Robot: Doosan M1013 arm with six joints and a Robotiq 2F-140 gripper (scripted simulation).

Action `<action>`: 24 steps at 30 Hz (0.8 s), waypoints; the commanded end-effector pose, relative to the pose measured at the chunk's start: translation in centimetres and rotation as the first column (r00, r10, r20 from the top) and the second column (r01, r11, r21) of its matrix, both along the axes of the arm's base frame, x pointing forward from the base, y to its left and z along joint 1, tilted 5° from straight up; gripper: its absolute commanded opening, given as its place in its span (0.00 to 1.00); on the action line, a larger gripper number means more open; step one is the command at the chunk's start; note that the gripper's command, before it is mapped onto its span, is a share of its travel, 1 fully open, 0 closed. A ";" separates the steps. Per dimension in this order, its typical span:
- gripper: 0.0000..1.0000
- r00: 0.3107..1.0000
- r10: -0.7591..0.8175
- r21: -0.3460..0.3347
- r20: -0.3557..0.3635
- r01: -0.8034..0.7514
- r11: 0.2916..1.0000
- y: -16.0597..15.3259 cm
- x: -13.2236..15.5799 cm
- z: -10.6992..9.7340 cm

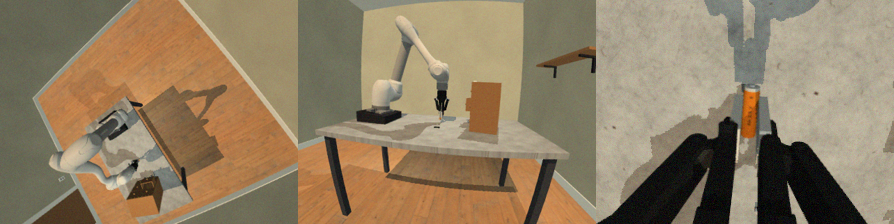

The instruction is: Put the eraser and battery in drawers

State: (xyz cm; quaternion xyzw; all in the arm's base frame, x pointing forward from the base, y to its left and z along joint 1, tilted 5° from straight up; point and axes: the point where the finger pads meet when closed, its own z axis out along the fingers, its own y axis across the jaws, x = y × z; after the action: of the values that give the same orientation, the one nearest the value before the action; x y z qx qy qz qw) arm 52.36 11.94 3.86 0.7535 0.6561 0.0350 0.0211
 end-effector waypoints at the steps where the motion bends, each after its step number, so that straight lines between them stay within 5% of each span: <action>1: 0.06 1.000 -0.004 0.002 0.003 0.004 1.000 -0.2 -0.1 4.5; 5: 0.06 1.000 -0.004 0.002 0.003 0.004 1.000 -0.2 -0.3 6.8; 17: 0.06 0.999 -0.036 0.005 0.002 0.036 0.999 -0.1 -0.2 6.8; 24: 0.06 0.908 -0.418 0.036 -0.012 0.418 0.908 1.2 1.4 7.0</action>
State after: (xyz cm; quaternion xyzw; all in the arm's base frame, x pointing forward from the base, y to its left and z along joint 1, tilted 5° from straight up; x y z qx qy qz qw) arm 52.94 12.46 10.75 0.8238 0.5650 0.0438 0.0126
